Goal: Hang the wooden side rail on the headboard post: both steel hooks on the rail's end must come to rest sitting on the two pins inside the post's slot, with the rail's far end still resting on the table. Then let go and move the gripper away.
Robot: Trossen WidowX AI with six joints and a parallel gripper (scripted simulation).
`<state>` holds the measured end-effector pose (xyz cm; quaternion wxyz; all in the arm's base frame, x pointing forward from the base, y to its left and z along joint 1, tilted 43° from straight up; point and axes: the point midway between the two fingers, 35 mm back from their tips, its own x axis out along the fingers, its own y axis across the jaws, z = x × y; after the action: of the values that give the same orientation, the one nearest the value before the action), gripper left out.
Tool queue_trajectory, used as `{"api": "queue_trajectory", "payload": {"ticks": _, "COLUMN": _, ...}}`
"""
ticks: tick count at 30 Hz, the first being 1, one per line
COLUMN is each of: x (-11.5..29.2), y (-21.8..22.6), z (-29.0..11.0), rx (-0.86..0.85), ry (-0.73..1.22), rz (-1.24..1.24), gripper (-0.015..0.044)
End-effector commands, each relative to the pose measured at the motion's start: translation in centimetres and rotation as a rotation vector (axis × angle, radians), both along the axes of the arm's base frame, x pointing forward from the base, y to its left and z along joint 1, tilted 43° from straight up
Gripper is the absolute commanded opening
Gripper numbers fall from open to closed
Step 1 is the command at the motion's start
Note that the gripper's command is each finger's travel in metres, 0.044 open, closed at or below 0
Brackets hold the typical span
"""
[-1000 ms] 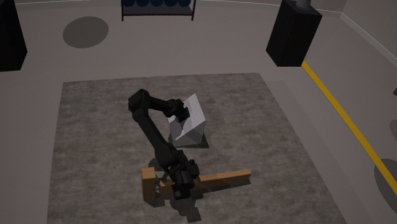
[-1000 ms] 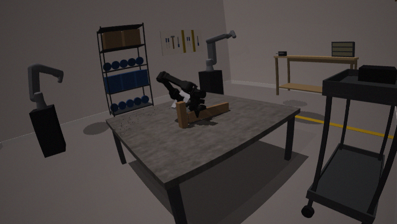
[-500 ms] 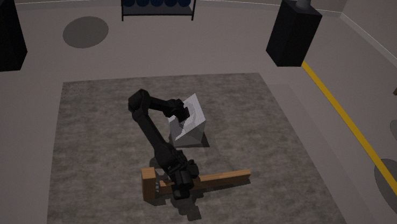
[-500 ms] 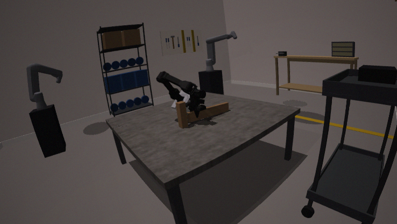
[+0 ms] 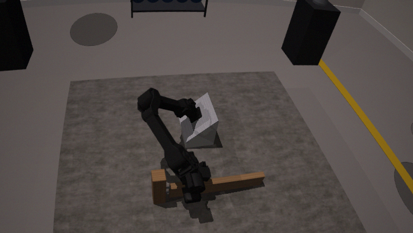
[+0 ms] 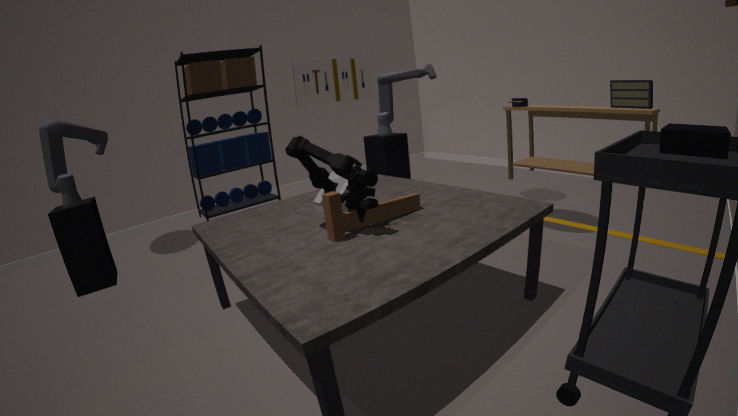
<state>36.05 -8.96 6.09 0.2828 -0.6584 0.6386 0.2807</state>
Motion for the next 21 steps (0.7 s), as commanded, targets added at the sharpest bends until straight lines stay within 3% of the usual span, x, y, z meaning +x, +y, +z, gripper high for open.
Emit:
{"api": "queue_trajectory", "payload": {"ticks": 1, "x": 0.31, "y": 0.21, "z": 0.66, "rx": -0.001, "ry": -0.014, "rz": 0.011, "gripper": 0.0000}}
{"api": "queue_trajectory", "payload": {"ticks": 21, "x": 0.29, "y": 0.04, "z": 0.79, "rx": -0.002, "ry": -0.014, "rz": 0.011, "gripper": 0.0000}}
